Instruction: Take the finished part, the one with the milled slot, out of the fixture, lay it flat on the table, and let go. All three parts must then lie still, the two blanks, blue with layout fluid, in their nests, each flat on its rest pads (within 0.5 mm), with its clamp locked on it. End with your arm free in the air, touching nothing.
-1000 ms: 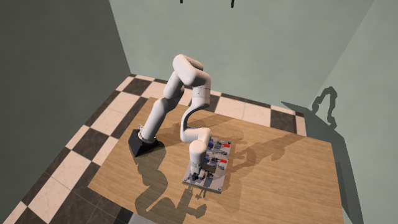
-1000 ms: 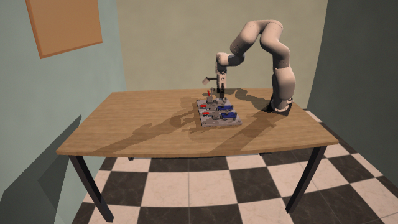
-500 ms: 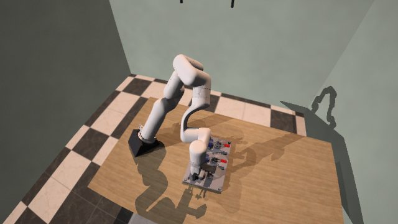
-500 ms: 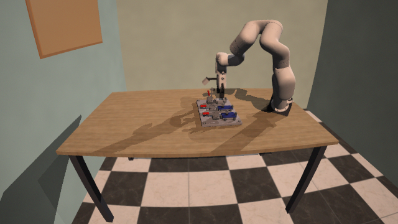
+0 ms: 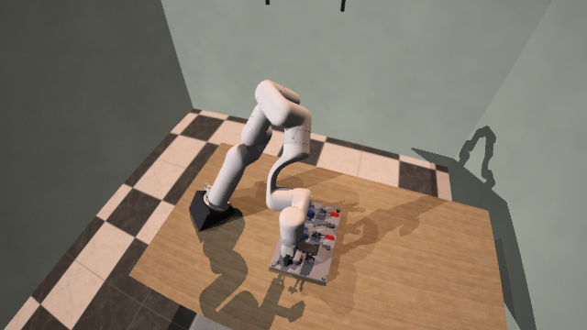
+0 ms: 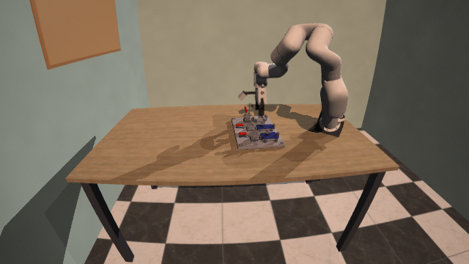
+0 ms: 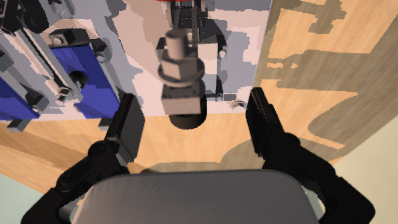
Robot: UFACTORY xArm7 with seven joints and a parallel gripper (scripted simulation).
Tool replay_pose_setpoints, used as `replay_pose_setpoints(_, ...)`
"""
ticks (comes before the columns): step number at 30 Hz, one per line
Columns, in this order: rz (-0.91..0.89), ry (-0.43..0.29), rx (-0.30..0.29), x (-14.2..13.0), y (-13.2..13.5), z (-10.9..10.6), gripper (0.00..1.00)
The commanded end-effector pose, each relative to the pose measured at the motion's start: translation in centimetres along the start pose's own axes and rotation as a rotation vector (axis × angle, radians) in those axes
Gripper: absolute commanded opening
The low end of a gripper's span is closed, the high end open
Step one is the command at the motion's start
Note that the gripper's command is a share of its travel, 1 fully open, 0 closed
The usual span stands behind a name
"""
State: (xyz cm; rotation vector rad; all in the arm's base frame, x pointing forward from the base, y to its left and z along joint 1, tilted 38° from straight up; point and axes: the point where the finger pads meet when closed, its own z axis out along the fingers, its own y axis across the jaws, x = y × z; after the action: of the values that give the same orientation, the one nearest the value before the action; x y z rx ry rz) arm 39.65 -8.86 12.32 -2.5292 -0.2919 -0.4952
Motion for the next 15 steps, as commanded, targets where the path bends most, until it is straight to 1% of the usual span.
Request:
replay_pose_setpoints(1,0.000,0.003,-0.003,0.09,0.10,-0.15,1.00)
replay_pose_setpoints(15,0.000,0.003,-0.003,0.09,0.11,0.52,1.00)
